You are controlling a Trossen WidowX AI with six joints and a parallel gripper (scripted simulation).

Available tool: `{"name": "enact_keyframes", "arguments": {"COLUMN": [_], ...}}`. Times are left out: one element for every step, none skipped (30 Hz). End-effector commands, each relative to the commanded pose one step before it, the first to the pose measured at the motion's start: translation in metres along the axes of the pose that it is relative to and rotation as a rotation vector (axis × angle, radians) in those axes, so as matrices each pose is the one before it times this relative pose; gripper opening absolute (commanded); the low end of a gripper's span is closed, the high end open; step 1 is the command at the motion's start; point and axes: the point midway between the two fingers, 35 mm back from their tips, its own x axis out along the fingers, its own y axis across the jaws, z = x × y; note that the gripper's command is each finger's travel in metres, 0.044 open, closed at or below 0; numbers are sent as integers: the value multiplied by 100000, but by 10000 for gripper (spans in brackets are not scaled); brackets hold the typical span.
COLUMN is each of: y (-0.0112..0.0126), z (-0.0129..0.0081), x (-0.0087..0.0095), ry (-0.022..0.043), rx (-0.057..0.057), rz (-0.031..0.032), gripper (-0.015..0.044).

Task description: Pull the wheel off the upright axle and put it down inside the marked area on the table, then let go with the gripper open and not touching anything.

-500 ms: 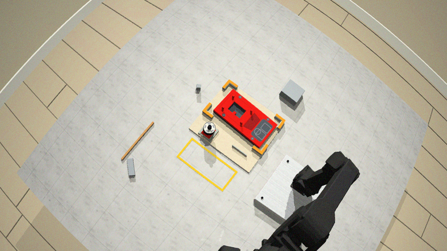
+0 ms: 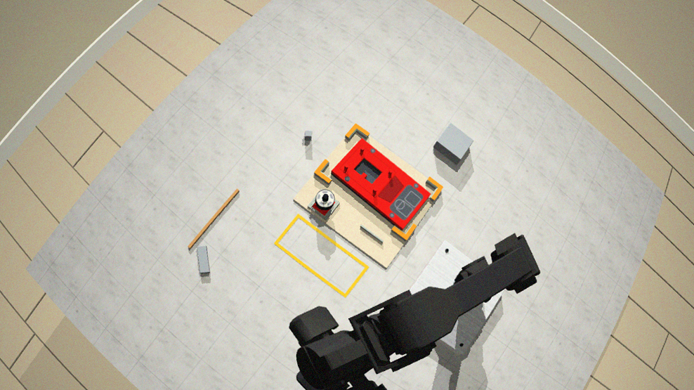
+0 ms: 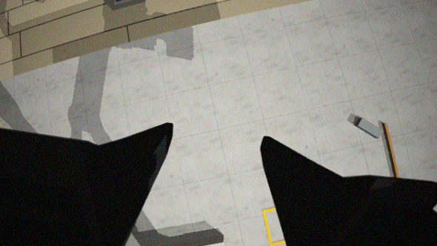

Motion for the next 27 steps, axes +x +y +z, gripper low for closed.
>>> {"name": "enact_keyframes", "arguments": {"y": [-5210, -1213, -1209, -1202, -1192, -1151, -1096, -1083, -1067, -1049, -1030, -1008, -985, -960, -921, -890, -904, -864, -821, -777, -732, -685, -636, -587, -536, -484, -434], "z": [-1108, 66, 124, 181, 238, 283, 320, 364, 407, 449, 491, 532, 571, 610, 638, 683, 761, 802, 840, 876, 910, 941, 969, 995, 1018, 1038, 1062], "x": [1236, 336, 339, 342, 345, 322, 312, 313, 314, 315, 316, 317, 318, 319, 316, 341, 364, 369, 374, 379, 384, 389, 394, 399, 405, 409, 417], "ry": [3369, 592, 519, 448, 379, 268, 211, 168, 126, 86, 48, 12, -22, -54, -83, -228, -288, -335, -380, -423, -465, -504, -542, -578, -614, -647, -684], "rx": [32908, 7715, 7726, 7737, 7748, 7186, 6935, 6945, 6955, 6964, 6973, 6982, 6990, 6998, 6906, 7496, 7912, 7915, 7917, 7919, 7920, 7920, 7920, 7920, 7918, 7911, 7958], "rz": [-8213, -1834, -1831, -1824, -1815, -1504, -1433, -1417, -1399, -1380, -1360, -1339, -1317, -1296, -1255, -1620, -1683, -1657, -1630, -1603, -1576, -1549, -1522, -1495, -1469, -1442, -1425], "gripper": [300, 300, 300, 300, 300, 300, 300, 300, 300, 300, 300, 300, 300, 300, 300, 300, 300, 300, 300, 300, 300, 300, 300, 300, 300, 300, 300]}}
